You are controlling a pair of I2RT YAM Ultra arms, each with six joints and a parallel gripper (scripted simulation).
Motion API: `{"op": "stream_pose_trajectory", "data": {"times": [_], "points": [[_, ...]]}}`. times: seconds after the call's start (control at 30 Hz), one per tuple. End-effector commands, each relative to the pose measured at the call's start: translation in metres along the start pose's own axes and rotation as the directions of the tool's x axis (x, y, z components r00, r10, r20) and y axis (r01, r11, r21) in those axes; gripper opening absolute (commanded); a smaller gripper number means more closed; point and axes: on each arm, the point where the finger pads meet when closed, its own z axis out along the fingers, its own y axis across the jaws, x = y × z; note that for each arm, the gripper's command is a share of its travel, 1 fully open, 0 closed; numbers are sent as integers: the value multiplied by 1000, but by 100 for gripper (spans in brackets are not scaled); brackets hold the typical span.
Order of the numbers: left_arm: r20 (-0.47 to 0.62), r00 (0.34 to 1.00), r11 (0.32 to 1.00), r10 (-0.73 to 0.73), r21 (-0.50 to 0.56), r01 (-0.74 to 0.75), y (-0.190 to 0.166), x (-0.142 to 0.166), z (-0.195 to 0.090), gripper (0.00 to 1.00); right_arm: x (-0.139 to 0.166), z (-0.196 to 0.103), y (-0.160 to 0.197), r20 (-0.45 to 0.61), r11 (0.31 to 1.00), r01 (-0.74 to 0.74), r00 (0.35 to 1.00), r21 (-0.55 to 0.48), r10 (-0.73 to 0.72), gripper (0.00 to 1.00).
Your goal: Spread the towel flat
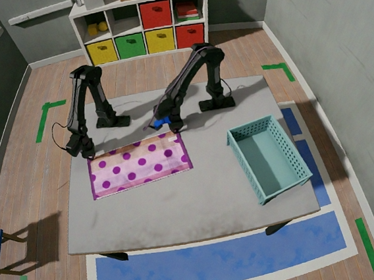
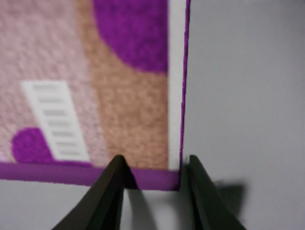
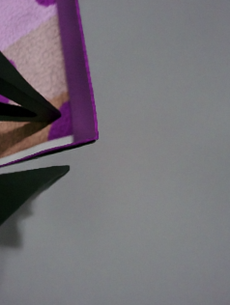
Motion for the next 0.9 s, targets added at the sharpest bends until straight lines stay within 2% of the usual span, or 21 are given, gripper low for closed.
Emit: {"op": "stream_pose_trajectory", "data": {"times": [0.0, 0.27, 0.3, 0.37, 0.4, 0.53, 0.57, 0.63, 0.67, 0.73, 0.77, 0.87], "points": [[35, 999, 1000, -1, 1, 1, 0, -14, 4, 34, -11, 3, 26, 35, 999, -1, 999, -37, 2, 34], [35, 999, 1000, -1, 1, 1, 0, -14, 4, 34, -2, 9, 18, 4, 1000, -2, 1000, -20, 2, 34], [35, 999, 1000, -1, 1, 1, 0, -14, 4, 27, -2, 9, 18, 4, 1000, -2, 1000, -20, 2, 34], [35, 999, 1000, -1, 0, 1, 0, -14, 4, 27, -2, 9, 18, 4, 1000, 0, 1000, -21, 1, 34], [44, 999, 1000, -3, -3, 3, 8, -17, 4, 19, -2, 9, 18, 4, 1000, 0, 1000, -21, 0, 24], [44, 999, 1000, -3, -3, 3, 8, -17, 4, 19, -5, 9, 16, 18, 1000, -1, 1000, -10, 1, 24], [45, 999, 1000, -3, -4, 3, 11, -17, 3, 11, -8, 4, 27, 33, 999, -1, 999, -33, 2, 15], [37, 999, 1000, -3, -1, 3, 10, -13, 5, 11, -7, 4, 26, 31, 1000, 0, 1000, -30, 1, 15], [45, 999, 1000, -3, -4, 3, 14, -16, 2, 2, -7, 3, 32, 35, 999, -1, 999, -37, 2, 5], [32, 999, 1000, -3, 1, 3, 12, -11, 5, 2, -4, 6, 27, 27, 1000, 0, 1000, -24, 0, 5], [22, 1000, 1000, -3, 4, 3, 12, -8, 5, 1, -5, 2, 35, 35, 999, -1, 999, -37, 2, 0], [18, 1000, 1000, 0, 0, 0, 12, -7, 5, 0, 5, 9, 25, 5, 1000, 2, 1000, -12, -2, 0]]}}
